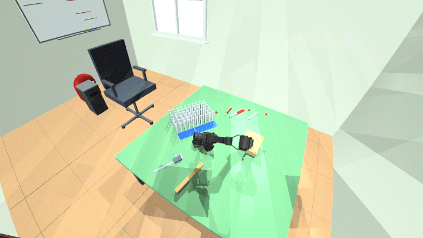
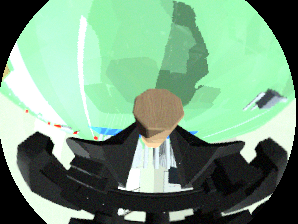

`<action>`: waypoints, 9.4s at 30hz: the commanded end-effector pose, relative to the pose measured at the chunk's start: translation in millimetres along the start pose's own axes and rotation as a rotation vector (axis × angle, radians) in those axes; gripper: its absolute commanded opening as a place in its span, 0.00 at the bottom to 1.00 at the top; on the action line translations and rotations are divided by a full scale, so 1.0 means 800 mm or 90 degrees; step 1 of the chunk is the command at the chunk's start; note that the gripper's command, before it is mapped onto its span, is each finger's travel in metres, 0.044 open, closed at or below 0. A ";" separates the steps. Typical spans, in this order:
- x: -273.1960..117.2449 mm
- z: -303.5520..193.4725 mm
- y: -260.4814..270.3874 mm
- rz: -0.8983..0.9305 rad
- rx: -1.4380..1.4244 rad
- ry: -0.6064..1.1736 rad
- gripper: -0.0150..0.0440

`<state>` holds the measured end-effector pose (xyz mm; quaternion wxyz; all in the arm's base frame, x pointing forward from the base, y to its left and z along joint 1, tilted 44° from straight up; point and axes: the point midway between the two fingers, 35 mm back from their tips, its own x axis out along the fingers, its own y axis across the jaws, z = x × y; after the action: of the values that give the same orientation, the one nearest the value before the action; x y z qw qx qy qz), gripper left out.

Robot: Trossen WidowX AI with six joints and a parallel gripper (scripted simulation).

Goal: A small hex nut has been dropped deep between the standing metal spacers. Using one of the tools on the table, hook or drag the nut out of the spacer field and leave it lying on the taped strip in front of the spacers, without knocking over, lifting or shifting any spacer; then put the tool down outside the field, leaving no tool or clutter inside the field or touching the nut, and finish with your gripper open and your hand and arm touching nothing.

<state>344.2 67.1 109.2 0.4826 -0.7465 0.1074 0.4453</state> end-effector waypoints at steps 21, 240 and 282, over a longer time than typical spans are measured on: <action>0.010 -0.020 -0.003 -0.005 -0.004 0.005 0.25; 0.060 -0.051 0.000 -0.003 -0.001 0.006 0.25; 0.041 -0.020 0.000 -0.003 0.000 0.005 0.25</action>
<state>374.6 61.7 85.1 0.4811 -0.7499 0.1048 0.4419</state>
